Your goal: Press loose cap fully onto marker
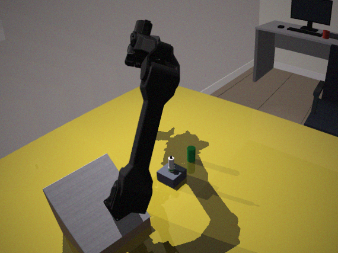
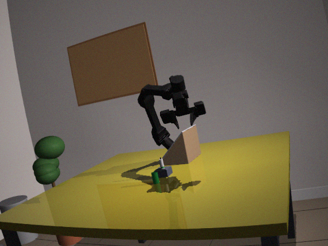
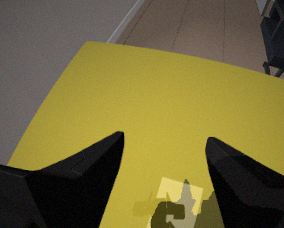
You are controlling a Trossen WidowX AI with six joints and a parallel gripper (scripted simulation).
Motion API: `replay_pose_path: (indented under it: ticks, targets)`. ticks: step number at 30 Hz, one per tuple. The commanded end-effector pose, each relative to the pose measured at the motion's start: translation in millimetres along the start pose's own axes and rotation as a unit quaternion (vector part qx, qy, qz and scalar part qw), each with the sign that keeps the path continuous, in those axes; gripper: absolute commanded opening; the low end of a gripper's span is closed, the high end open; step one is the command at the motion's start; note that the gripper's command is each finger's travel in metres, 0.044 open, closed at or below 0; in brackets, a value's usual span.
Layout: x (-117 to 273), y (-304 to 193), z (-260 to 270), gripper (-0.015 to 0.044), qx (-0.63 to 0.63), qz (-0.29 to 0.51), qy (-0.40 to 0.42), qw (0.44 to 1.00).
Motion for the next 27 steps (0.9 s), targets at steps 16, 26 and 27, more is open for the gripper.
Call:
replay_pose_path:
  ticks: [16, 26, 27]
  targets:
    - [1.4, -142.2, -192.6, 0.0250, -0.280, 0.412, -0.128, 0.858]
    - [-18.4, -167.7, -191.1, 0.0250, -0.280, 0.411, -0.129, 0.858]
    - [-20.0, -169.9, -191.0, 0.0250, -0.280, 0.411, -0.129, 0.858]
Point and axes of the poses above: the point midway between the two fingers, 35 mm back from their tips, its own x axis back along the fingers, its own z axis across the jaws, y = z × x, the point moved 7 cm from there along x, back along the fingers, and after that the axes turned 6 degrees about x, right-handed, at the moved point
